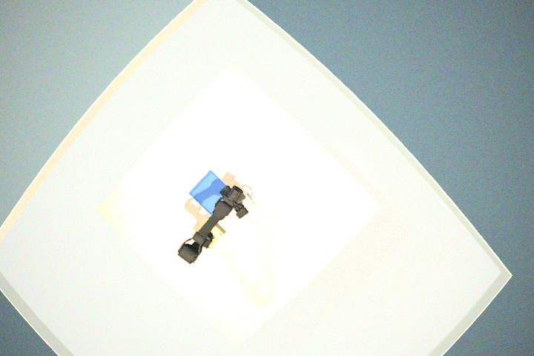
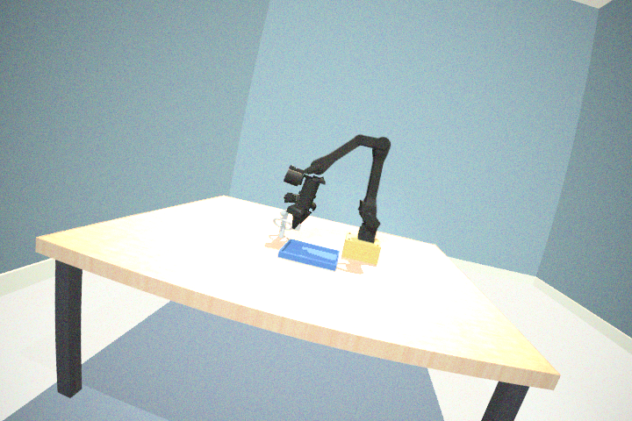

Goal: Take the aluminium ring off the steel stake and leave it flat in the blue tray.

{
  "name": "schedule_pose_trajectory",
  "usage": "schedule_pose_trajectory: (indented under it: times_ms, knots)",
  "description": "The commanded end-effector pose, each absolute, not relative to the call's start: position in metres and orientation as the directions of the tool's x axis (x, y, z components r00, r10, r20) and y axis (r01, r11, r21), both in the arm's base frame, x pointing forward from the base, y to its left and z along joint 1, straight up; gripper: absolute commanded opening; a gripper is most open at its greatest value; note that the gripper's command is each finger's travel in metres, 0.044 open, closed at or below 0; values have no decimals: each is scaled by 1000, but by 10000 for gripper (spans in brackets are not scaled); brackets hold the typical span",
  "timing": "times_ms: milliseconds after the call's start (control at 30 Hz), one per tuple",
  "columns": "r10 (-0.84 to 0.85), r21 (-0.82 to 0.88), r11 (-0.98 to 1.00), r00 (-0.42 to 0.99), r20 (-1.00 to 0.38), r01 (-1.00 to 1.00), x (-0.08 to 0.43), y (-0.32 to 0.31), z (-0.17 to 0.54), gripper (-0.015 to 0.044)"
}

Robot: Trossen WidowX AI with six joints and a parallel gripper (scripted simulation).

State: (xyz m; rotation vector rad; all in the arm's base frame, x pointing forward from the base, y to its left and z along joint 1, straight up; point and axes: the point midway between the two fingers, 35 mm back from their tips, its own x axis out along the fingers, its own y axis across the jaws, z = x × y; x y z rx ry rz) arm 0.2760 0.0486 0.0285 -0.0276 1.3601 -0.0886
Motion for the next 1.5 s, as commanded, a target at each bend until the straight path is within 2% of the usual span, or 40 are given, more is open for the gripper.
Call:
schedule_pose_trajectory:
  times_ms: [0, 933, 1467]
  knots:
    - [-84, -77, 996, 174, -981, 48, 277, 51, 32, 0]
    - [-267, -262, 964, 152, -952, 54, 275, 74, 53, 0]
    - [-254, -248, 967, 153, -955, 54, 275, 75, 63, 0]
